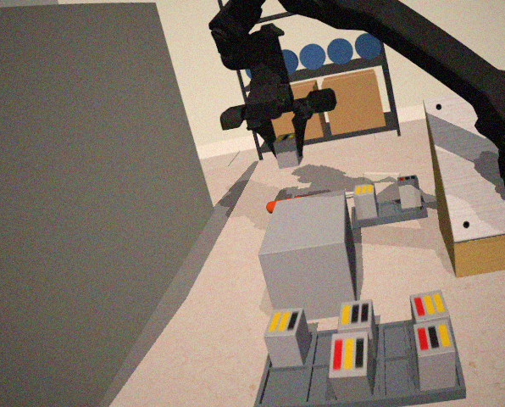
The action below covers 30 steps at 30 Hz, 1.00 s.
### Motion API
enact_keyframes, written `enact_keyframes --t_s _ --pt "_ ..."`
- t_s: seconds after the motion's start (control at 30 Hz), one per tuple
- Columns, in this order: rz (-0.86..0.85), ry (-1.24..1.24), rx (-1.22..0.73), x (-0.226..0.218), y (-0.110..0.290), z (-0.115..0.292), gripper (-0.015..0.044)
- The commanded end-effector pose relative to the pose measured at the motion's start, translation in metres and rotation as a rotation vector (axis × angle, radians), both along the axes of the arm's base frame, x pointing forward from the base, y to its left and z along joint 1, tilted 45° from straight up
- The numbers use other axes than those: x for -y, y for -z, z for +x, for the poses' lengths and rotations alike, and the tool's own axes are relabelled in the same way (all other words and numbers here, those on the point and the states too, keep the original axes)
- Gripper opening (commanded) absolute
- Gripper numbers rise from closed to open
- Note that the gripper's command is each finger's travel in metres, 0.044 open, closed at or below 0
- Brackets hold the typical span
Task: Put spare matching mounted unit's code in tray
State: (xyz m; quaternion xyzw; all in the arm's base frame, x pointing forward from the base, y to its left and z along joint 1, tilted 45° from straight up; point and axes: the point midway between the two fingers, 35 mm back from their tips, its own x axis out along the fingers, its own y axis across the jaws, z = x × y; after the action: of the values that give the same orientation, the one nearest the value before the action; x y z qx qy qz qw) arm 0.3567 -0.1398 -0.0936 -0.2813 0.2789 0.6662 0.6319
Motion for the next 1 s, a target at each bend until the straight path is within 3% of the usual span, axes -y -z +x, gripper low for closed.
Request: enact_keyframes --t_s 0.0,0.97 --pt "0.008 0.005 -0.007 -0.004 0.004 -0.002 0.0" --pt "0.008 0.005 -0.007 -0.022 0.022 -0.002 0.0"
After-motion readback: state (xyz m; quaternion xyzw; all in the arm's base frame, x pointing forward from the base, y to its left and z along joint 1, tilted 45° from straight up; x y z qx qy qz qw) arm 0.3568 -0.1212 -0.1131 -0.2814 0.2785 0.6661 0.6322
